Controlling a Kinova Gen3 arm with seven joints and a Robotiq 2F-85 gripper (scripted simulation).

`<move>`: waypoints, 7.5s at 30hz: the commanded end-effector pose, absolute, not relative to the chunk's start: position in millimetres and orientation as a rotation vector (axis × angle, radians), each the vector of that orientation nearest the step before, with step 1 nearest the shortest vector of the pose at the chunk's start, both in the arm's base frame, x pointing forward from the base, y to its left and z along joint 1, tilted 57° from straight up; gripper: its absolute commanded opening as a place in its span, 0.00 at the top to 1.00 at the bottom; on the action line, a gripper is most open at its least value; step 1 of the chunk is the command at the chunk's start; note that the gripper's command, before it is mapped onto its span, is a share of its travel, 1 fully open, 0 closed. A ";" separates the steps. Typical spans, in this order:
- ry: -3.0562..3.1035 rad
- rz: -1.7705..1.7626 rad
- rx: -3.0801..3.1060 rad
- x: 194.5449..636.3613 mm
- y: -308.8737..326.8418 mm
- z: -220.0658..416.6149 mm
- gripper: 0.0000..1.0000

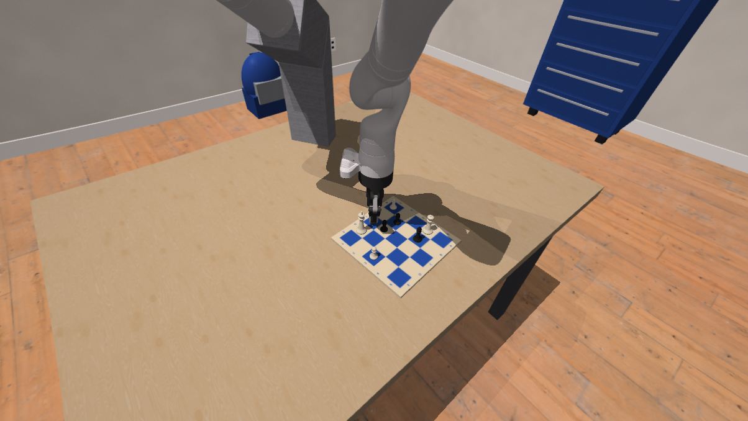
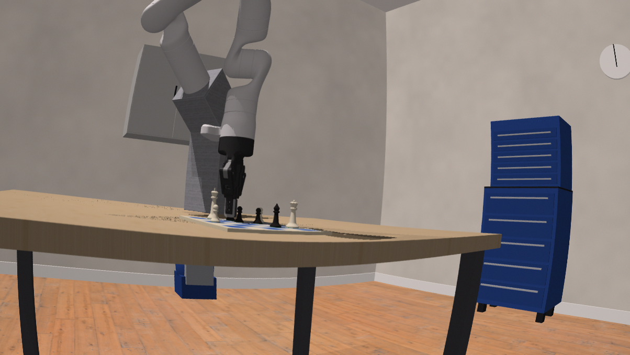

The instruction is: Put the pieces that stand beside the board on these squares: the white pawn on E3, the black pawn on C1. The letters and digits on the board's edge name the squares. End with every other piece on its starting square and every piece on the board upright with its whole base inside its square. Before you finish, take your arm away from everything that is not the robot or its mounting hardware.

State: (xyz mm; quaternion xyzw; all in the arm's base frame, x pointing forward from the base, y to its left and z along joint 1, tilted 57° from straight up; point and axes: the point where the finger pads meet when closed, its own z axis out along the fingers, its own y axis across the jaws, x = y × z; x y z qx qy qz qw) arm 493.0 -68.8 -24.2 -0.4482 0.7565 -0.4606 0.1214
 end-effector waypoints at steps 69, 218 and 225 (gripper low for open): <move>2.208 -1.344 -1.309 448.5 -24.2 16.7 0.66; 2.208 -1.344 -1.309 393.1 30.2 67.4 0.00; 2.208 -1.344 -1.309 393.1 30.2 67.4 0.00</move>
